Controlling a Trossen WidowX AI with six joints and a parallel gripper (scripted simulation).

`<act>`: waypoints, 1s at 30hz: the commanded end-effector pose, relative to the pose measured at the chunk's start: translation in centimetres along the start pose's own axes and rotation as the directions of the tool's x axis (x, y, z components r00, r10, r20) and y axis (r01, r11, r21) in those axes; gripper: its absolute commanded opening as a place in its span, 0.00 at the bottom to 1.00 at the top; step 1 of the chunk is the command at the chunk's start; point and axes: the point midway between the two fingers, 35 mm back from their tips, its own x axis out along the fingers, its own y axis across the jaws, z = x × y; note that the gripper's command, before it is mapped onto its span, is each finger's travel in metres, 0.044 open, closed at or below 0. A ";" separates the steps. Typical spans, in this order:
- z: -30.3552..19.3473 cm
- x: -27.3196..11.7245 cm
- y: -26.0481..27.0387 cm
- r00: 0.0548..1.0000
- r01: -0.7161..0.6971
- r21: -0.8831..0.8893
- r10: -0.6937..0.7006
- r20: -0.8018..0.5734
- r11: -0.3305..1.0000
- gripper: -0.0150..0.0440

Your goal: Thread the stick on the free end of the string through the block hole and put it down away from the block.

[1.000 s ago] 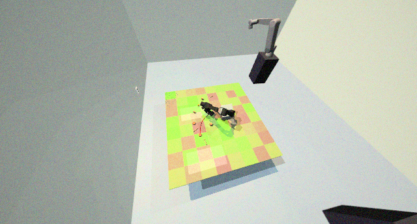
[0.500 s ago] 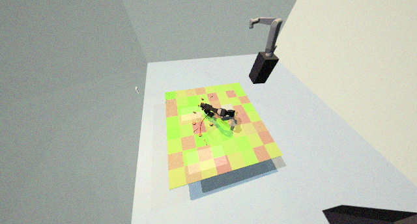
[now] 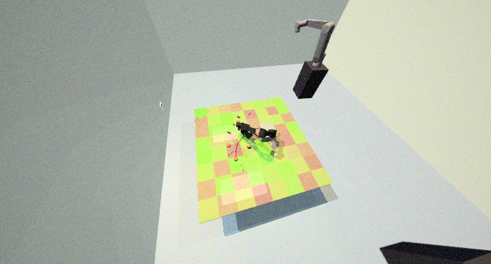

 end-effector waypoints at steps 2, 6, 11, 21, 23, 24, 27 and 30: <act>0.0 0.0 0.0 1.000 0.000 0.000 0.000 0.000 1.000 0.28; 0.0 0.0 0.0 1.000 0.000 0.000 0.000 0.000 1.000 0.25; 0.0 0.0 0.0 1.000 0.000 0.000 0.000 0.000 1.000 0.25; 0.0 -1.2 0.1 1.000 -0.002 0.000 0.002 0.001 1.000 0.25; -0.1 -1.4 0.1 1.000 -0.002 0.000 0.002 0.001 1.000 0.25; -0.1 -1.6 0.2 1.000 -0.002 0.000 0.002 0.001 1.000 0.25; -0.1 -2.0 0.2 1.000 -0.003 0.000 0.003 0.001 1.000 0.25; -0.1 -2.3 0.2 1.000 -0.003 0.000 0.003 0.001 1.000 0.25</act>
